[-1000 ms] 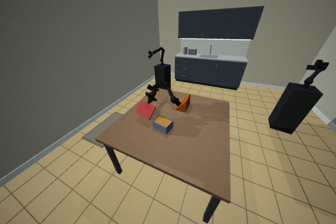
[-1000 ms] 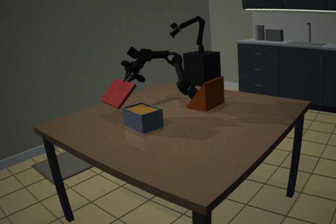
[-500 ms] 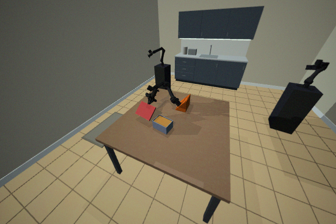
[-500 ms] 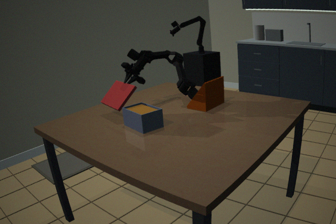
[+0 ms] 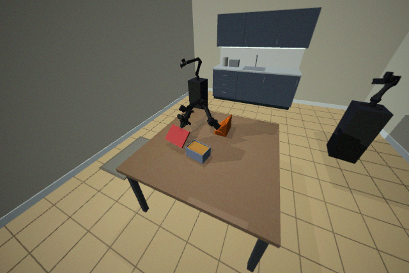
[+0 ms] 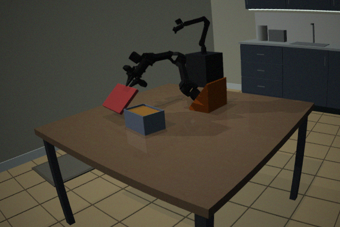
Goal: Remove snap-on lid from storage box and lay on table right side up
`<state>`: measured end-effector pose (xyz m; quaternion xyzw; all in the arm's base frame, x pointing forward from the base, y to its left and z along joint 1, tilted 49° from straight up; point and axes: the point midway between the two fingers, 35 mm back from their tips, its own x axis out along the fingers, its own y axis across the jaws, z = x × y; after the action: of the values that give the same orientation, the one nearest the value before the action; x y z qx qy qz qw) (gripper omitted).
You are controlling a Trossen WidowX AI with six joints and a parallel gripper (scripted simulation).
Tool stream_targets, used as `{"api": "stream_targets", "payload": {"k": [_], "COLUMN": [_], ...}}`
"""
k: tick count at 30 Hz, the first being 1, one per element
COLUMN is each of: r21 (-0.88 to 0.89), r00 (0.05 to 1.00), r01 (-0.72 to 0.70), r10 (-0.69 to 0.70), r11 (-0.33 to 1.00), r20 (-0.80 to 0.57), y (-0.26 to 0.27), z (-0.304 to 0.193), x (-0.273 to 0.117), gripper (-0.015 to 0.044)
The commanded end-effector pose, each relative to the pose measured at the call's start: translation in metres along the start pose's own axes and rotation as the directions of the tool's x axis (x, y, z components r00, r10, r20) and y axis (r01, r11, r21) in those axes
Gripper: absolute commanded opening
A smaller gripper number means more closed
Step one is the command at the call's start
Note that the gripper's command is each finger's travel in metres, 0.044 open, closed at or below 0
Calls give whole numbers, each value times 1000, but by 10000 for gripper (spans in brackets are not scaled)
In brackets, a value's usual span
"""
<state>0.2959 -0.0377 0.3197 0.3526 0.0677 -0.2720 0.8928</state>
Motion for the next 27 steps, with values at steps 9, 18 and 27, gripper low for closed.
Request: {"api": "stream_targets", "payload": {"k": [9, 18, 27], "r21": [4, 4, 4], "r00": [1000, 1000, 1000], "r01": [-20, -20, -21], "r10": [20, 20, 21], "r11": [1000, 1000, 1000], "r20": [-1, -1, 0], "y": [-5, -10, -15], "z": [1, 2, 2], "x": [3, 8, 12], "gripper": [0, 0, 0]}}
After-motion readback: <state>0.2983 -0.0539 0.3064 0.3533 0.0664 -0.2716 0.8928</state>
